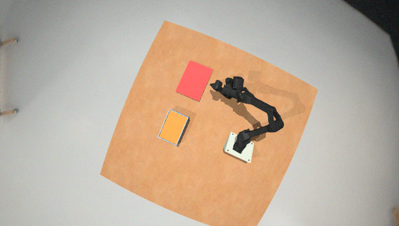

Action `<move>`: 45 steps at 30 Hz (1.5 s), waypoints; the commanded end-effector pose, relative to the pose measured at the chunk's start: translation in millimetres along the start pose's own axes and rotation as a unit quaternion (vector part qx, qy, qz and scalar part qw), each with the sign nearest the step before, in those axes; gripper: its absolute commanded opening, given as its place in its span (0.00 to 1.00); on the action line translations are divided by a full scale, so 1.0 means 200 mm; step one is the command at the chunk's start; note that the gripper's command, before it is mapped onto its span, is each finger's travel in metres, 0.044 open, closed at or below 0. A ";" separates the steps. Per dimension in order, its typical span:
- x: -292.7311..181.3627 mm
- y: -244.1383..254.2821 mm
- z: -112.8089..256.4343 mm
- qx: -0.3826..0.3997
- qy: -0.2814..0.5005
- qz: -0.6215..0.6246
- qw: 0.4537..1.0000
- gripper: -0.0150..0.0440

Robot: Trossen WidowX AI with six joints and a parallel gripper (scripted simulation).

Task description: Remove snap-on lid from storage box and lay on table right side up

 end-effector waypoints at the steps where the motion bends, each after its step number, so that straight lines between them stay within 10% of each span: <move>1: 0.00 0.02 0.01 0.001 0.001 0.001 1.000 1.00; 45: -0.04 0.20 0.33 0.000 0.003 0.000 1.000 1.00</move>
Point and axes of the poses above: the point midway between the two fingers, 35 mm back from their tips, its own z axis back along the fingers, its own y axis across the jaws, x = y × z, the point moved 10 cm from there along z, back along the fingers, and after that the axes turned 11 degrees about -z, right-handed, at the moved point
